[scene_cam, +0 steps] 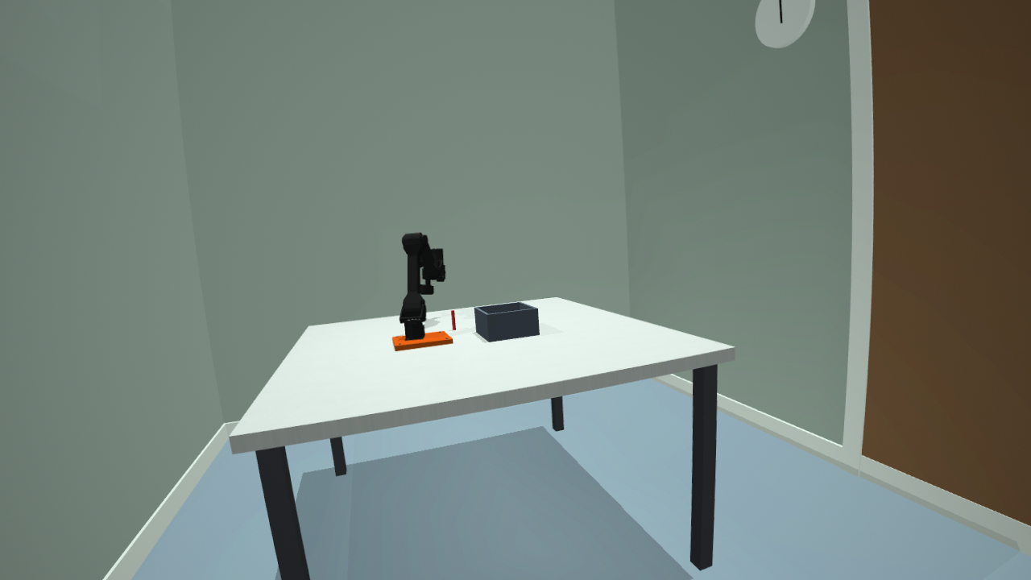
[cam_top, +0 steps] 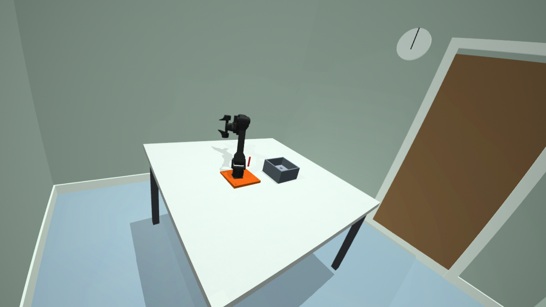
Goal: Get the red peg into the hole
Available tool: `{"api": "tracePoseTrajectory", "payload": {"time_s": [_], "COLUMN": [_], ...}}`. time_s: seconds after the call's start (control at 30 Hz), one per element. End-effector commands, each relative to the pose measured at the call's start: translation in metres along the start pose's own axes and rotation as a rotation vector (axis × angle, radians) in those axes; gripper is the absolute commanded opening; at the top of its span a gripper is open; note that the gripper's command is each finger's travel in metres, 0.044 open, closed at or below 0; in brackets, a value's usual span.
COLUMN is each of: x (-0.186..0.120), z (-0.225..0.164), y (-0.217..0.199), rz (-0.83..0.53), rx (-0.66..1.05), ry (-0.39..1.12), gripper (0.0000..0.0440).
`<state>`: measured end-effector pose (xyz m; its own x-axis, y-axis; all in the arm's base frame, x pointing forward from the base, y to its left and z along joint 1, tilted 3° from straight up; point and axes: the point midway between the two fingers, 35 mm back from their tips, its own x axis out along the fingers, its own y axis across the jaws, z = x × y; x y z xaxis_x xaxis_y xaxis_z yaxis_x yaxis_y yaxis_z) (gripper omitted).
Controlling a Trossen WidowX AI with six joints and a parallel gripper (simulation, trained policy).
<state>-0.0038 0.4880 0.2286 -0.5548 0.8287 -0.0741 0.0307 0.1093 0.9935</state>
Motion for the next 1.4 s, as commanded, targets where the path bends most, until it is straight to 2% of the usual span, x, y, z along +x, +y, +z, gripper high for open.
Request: {"api": "tracePoseTrajectory", "payload": {"time_s": [0.0,0.03,0.4,0.7,1.0,1.37], "x": [-0.004,-0.009,-0.082,-0.154,-0.221,-0.286], "z": [0.005,0.010,0.060,0.076,0.062,0.017], "y": [0.001,0.001,-0.010,-0.029,-0.057,-0.094], "rz": [-0.010,-0.022,-0.225,-0.428,-0.646,-0.903], "rx": [-0.006,-0.011,0.037,0.153,0.325,0.594], "ry": [-0.031,-0.064,-0.380,-0.587,-0.731,-0.834], "gripper": [0.0422,0.0440,0.0440,0.0440,0.0440,0.0440]}}
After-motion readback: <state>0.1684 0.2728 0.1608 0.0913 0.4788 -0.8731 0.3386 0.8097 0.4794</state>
